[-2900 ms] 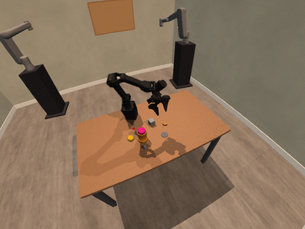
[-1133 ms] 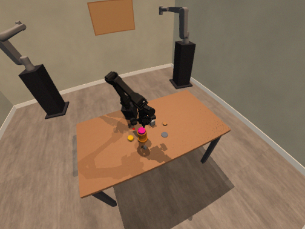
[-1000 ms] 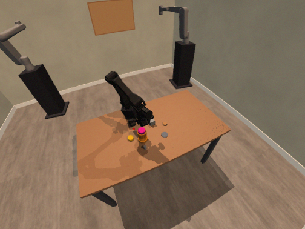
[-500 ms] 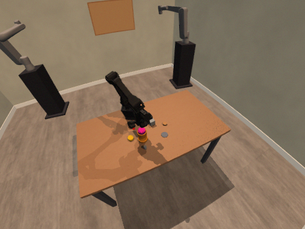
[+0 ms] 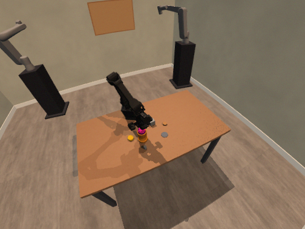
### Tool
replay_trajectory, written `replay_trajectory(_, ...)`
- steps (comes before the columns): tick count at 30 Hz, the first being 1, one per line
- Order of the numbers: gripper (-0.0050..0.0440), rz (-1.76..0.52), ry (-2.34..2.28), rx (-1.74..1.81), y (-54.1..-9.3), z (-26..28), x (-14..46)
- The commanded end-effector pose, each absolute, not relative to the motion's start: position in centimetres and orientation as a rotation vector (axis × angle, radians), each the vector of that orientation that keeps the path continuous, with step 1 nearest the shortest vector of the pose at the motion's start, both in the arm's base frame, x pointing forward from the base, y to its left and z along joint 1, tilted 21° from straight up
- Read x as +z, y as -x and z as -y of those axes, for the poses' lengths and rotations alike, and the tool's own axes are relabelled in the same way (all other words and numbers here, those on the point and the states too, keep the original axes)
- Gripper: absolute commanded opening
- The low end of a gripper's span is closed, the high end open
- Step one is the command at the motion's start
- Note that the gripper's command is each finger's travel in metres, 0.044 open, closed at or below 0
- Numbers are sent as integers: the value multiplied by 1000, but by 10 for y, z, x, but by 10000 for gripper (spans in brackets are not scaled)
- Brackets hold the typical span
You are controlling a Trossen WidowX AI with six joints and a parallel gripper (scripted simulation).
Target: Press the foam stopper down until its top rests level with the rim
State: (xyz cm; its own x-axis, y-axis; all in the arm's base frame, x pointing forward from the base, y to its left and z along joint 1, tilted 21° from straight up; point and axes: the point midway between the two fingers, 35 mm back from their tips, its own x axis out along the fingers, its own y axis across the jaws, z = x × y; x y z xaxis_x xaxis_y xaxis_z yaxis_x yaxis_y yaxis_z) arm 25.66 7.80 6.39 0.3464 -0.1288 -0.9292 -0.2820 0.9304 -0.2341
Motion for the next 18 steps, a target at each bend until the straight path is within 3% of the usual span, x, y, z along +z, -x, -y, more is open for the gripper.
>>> replay_trajectory(1, 0, -1213, 384, 111, -260, -79, 60)
replay_trajectory(18, 0, -1213, 384, 111, -262, -78, 57)
